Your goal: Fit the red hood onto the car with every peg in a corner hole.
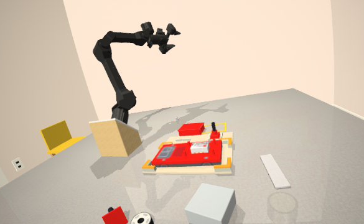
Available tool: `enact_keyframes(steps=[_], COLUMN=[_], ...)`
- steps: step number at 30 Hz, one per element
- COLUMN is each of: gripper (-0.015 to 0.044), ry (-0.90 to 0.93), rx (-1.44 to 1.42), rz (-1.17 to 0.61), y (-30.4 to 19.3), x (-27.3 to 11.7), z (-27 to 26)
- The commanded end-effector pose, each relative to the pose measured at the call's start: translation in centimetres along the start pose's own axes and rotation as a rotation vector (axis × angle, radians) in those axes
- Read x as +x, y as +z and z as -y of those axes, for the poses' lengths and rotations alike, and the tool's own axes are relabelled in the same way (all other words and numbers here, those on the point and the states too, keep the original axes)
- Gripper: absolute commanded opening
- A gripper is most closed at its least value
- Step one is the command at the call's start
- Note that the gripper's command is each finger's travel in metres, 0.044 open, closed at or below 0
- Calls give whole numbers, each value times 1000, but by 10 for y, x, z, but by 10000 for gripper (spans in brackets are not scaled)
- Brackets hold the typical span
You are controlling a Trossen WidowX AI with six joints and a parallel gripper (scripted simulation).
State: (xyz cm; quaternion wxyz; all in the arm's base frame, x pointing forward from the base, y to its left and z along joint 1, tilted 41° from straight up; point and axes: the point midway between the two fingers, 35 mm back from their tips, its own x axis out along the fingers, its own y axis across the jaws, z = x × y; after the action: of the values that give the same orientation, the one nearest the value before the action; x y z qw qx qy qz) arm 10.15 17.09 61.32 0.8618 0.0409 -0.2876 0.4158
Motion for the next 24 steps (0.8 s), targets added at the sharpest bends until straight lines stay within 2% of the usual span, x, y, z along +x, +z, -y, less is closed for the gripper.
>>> enact_keyframes(steps=[1, 12, 24], gripper=[440, 440, 440], ry=[43, 93, 54], rx=[-32, 4, 228], rz=[-156, -570, -1038], y=[-58, -205, -349], x=[18, 24, -32], z=[-12, -7, 25])
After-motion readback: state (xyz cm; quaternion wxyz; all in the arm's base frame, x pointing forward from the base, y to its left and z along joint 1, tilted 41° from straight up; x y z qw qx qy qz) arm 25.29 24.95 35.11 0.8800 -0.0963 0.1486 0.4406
